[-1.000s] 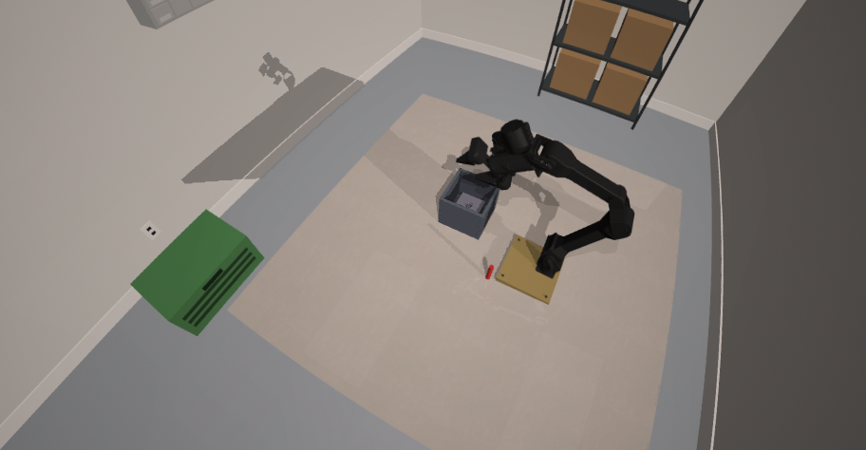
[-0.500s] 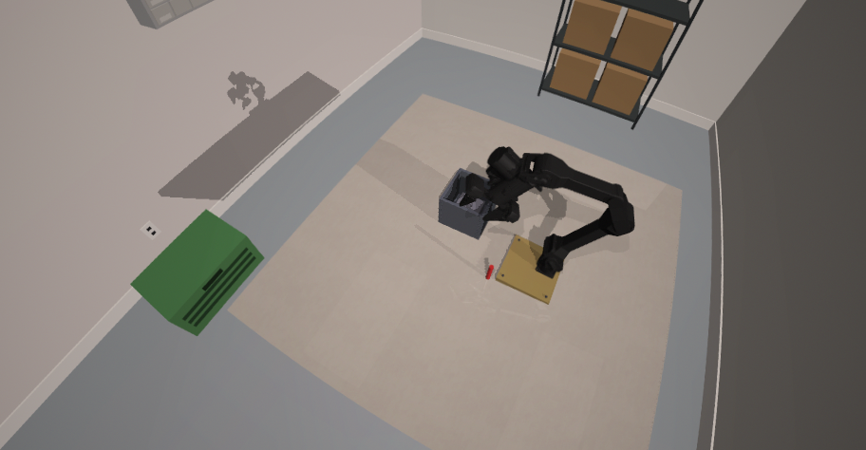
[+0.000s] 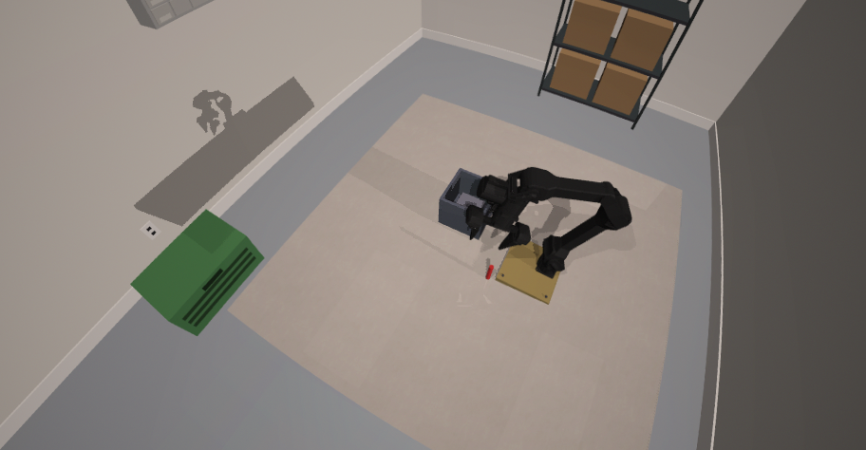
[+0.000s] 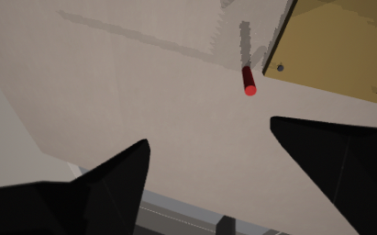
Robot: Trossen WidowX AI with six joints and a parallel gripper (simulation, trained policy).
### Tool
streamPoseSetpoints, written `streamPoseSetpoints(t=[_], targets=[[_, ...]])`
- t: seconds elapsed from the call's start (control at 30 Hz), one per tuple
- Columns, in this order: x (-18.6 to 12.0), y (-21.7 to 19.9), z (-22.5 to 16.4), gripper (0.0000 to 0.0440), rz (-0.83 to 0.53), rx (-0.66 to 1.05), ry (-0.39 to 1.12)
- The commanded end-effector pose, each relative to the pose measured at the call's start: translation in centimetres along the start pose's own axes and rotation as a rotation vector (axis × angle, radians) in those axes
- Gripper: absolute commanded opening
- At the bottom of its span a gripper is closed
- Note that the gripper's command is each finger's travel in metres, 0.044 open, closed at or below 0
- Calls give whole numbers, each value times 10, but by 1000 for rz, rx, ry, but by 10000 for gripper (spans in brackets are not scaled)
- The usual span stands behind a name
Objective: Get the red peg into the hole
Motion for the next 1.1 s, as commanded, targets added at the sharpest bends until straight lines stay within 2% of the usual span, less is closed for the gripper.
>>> streamPoseSetpoints(t=[0.0, 0.47, 1.07], targets=[[14, -15, -3, 440, -98, 36, -11], [48, -49, -1, 440, -278, 77, -100], [99, -71, 19, 440, -349, 115, -159]])
Point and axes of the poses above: the point midway between the two fingers, 35 mm back from their tips, its own x axis out along the fingers, its own y axis across the jaws, z = x × y, the point moved 1 cm from there along -x, back along the fingers, and after that the axes turned 14 degrees about x, right-handed, at the moved point
